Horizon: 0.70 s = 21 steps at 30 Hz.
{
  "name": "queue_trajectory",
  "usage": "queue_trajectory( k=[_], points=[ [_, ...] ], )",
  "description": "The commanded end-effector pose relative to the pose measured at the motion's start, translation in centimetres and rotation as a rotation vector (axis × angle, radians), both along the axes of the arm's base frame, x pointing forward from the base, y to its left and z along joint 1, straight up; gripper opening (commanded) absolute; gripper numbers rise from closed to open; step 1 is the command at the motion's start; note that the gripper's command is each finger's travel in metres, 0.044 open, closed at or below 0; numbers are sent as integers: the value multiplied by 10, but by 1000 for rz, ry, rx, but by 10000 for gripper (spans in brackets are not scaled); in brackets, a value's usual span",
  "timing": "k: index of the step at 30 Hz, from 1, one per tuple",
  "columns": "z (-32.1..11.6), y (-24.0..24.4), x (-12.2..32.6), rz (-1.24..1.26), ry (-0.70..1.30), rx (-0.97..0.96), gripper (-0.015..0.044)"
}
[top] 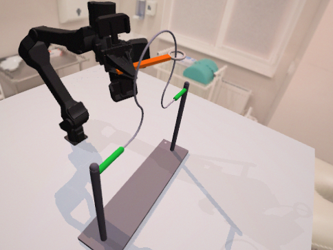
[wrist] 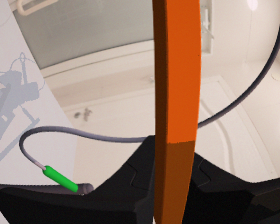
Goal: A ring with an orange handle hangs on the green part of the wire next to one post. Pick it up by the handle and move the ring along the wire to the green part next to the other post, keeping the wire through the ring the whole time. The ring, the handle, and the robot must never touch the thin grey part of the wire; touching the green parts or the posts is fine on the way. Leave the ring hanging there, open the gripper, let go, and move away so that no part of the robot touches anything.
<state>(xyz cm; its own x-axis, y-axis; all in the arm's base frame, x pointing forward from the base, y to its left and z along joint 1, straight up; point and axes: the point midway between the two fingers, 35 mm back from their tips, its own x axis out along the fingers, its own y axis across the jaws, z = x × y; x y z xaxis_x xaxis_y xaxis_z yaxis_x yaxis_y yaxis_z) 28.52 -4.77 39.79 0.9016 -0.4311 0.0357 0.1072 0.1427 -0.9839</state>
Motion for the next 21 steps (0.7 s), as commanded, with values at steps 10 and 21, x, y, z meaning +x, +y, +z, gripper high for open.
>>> queue_trajectory(
  k=[10,21],
  points=[
    [4,-1,-2,-1,-18,-162,-150],
    [8,-1,-2,-4,-29,-303,-150]
  ],
)
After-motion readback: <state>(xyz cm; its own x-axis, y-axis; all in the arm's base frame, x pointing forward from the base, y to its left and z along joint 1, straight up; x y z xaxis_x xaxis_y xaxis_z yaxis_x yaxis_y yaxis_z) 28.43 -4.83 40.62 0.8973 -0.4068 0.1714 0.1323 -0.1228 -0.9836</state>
